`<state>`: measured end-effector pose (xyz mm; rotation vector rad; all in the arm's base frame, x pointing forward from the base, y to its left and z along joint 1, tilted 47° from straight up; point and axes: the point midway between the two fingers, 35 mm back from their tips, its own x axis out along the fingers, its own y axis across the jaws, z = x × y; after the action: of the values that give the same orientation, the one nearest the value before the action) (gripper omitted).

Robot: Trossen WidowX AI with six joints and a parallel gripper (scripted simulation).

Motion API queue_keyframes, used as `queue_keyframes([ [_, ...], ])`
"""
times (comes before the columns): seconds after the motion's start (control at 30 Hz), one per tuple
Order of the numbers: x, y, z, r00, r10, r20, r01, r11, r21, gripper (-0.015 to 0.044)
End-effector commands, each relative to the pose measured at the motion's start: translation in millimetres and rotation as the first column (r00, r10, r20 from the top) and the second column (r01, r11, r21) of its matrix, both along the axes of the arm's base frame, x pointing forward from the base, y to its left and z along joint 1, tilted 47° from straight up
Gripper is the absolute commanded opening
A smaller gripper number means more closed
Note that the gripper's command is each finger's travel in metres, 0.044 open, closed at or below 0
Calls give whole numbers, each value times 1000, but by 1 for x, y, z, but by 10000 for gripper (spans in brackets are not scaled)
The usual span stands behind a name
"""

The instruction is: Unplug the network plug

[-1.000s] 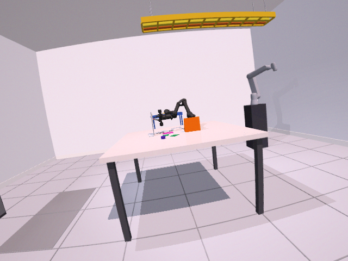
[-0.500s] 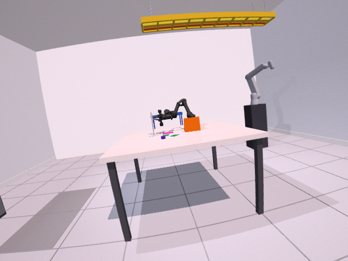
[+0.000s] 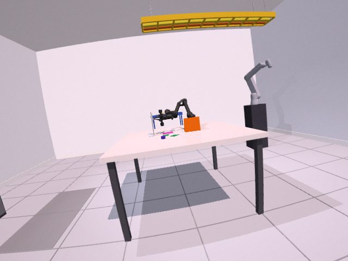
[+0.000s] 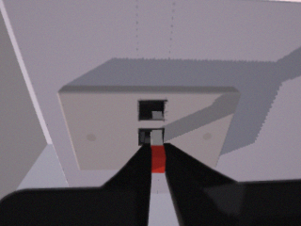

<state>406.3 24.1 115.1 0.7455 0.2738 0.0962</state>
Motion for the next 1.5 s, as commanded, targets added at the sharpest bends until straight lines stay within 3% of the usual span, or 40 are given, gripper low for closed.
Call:
queue_keyframes([
  [0.0, -5, 0, 0, 1000, -1, -2, 1, 1000, 5, 0],
  [1.47, -30, 3, -4, 1000, -1, -3, 1, 1000, 5, 0],
])
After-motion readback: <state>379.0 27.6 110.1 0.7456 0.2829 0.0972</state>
